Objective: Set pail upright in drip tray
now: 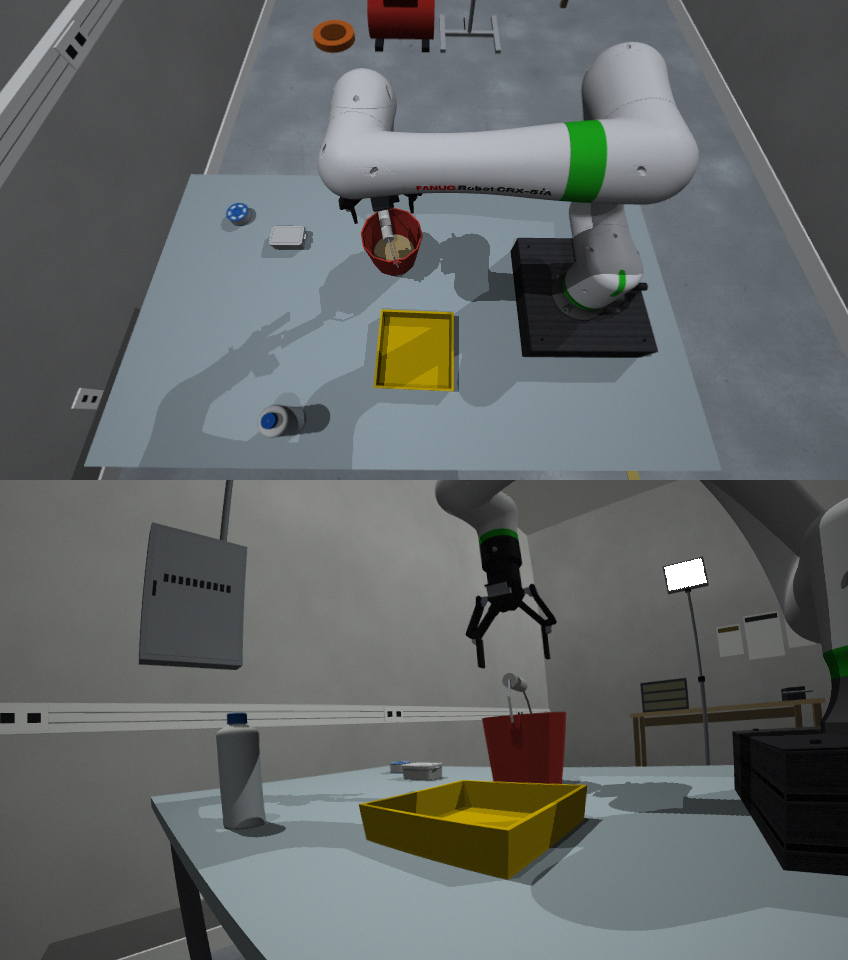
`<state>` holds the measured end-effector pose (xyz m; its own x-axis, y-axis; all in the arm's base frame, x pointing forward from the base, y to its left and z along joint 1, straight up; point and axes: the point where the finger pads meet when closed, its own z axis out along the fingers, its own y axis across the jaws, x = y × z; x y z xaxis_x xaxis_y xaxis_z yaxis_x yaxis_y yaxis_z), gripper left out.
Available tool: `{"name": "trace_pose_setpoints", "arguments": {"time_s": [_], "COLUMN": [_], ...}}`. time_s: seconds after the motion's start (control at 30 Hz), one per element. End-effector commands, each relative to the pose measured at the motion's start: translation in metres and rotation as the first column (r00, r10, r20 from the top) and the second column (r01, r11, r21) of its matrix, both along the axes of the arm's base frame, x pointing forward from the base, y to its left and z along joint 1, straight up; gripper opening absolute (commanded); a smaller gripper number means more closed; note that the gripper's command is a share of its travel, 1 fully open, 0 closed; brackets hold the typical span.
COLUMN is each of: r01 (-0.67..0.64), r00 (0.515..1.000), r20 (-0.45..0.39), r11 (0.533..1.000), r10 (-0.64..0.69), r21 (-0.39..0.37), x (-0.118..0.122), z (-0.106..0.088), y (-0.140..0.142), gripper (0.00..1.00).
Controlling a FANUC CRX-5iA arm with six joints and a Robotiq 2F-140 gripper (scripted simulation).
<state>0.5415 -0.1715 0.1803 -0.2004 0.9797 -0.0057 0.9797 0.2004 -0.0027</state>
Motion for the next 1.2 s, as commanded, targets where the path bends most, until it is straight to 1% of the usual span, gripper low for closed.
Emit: {"name": "trace_pose_setpoints", "arguments": {"time_s": [0.0,0.47,0.53,0.87,1.17], "r01": [0.000,0.000,0.000,0.000,0.000], "r00": [1.000,1.000,1.000,1.000,1.000], "r20": [0.003,0.003,0.003,0.003,0.003], "r11": [1.000,1.000,1.000,1.000,1.000], "r10": [0.000,0.000,0.000,0.000,0.000], "r21": [-0.001,-0.001,-0.001,-0.001,-0.001], "x": [0.000,0.000,0.000,0.000,0.000], "z": [-0.001,-0.035,-0.035,-0.050,-0.053], "y": [0.000,0.000,0.000,0.000,0.000], "gripper": [1.00,1.00,1.00,1.00,1.00]}}
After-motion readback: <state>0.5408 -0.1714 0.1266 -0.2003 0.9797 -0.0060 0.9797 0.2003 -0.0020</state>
